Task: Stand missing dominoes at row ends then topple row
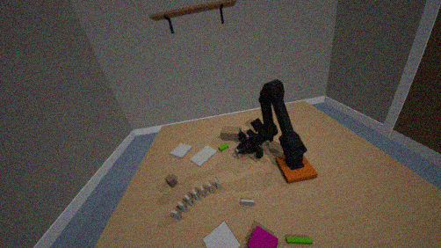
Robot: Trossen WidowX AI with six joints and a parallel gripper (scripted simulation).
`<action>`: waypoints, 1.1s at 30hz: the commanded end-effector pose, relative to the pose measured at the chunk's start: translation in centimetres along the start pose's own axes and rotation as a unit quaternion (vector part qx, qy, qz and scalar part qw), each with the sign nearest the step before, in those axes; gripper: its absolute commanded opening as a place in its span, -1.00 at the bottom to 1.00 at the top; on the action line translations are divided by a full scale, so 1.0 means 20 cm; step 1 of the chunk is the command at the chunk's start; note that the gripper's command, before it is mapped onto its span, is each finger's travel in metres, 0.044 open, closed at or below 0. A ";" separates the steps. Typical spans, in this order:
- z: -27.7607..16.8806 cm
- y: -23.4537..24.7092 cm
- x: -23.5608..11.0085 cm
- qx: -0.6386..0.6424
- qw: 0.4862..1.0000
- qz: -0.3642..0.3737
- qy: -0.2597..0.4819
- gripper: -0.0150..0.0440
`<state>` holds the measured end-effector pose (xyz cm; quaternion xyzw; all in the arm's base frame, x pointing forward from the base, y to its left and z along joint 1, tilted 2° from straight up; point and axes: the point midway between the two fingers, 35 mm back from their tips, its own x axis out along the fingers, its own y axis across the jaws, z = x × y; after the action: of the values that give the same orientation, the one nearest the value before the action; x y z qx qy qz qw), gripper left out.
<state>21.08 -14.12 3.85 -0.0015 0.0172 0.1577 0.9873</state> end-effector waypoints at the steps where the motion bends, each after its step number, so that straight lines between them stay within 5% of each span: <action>1: -0.02 0.02 0.00 0.002 1.000 0.000 -0.001 -0.13; 33: -0.07 0.11 0.01 -0.010 1.000 0.000 -0.006 -0.04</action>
<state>20.53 -12.18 2.41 -0.0130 0.0098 0.1569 0.9875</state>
